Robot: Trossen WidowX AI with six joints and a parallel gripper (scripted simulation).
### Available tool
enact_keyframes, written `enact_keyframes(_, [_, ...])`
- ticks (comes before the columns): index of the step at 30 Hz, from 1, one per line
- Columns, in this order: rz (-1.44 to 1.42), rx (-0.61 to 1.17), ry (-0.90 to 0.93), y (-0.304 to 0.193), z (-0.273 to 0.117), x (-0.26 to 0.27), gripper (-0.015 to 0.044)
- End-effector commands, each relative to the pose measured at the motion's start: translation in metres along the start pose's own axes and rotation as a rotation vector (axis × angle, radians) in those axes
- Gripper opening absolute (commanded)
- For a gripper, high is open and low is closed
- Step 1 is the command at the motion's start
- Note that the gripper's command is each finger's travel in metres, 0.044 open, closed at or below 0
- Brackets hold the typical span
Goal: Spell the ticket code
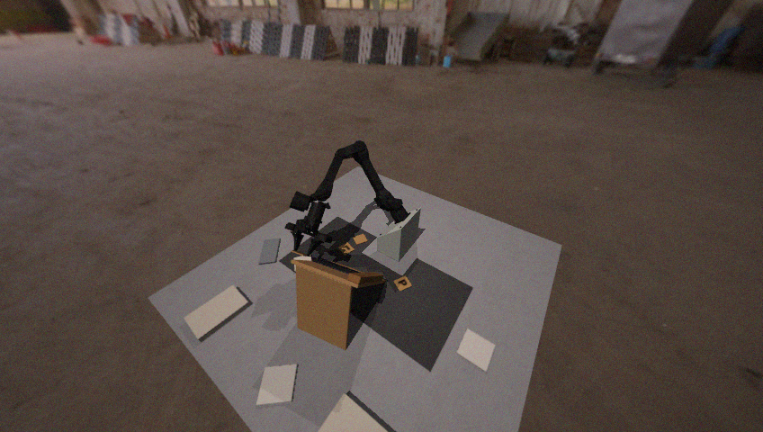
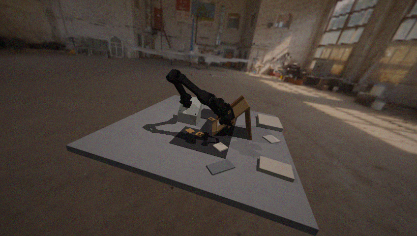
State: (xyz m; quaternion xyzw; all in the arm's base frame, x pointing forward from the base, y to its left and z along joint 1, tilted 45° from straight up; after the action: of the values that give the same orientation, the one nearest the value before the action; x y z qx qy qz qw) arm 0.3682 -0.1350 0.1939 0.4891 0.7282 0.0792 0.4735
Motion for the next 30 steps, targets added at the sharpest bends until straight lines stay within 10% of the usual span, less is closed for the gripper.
enact_keyframes(1, [0.006,0.004,0.002,-0.002,0.000,0.004,0.0000])
enact_keyframes(30, [0.006,0.005,0.003,-0.005,0.001,0.019,0.0000])
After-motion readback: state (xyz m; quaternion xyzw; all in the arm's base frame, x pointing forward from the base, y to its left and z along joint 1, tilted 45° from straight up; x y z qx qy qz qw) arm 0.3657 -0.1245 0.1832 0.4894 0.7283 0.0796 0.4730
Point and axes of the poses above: the point midway between the two fingers, 35 mm back from their tips, its own z axis out along the fingers, its own x axis across the jaws, y = z × x, the point moved 2 cm from there along -z, back along the fingers, and after that the axes turned 10 degrees about z, right-handed, at the moved point
